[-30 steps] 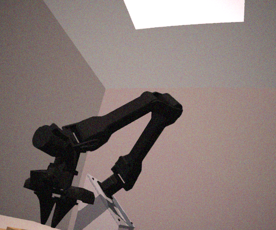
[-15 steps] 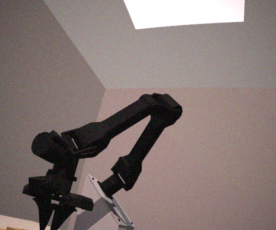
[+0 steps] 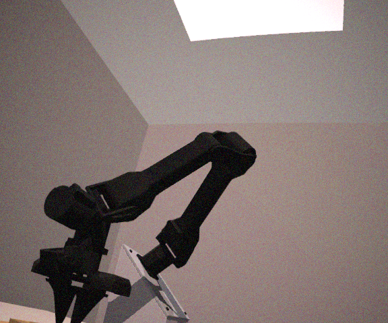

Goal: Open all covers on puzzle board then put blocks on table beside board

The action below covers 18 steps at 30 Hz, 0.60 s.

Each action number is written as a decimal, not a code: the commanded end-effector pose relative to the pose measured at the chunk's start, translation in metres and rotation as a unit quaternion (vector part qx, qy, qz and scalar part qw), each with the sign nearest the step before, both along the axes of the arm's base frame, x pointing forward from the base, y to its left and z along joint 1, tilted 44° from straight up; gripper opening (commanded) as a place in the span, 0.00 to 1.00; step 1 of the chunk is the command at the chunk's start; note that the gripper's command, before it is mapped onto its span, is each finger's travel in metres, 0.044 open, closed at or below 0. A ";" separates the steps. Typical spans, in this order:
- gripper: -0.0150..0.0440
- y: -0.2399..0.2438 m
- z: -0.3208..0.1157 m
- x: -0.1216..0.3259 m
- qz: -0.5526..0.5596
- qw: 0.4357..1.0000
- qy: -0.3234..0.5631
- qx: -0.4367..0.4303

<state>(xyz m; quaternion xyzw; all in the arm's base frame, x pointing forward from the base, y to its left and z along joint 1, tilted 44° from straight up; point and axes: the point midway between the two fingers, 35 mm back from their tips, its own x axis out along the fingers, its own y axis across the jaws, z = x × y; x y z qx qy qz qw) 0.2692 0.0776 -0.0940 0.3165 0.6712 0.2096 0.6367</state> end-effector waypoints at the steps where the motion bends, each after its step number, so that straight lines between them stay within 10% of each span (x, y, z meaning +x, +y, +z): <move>1: 0.50 0.001 -0.001 0.000 -0.002 1.000 0.001 0.003; 18: 0.50 0.013 -0.012 0.000 -0.002 1.000 0.001 0.003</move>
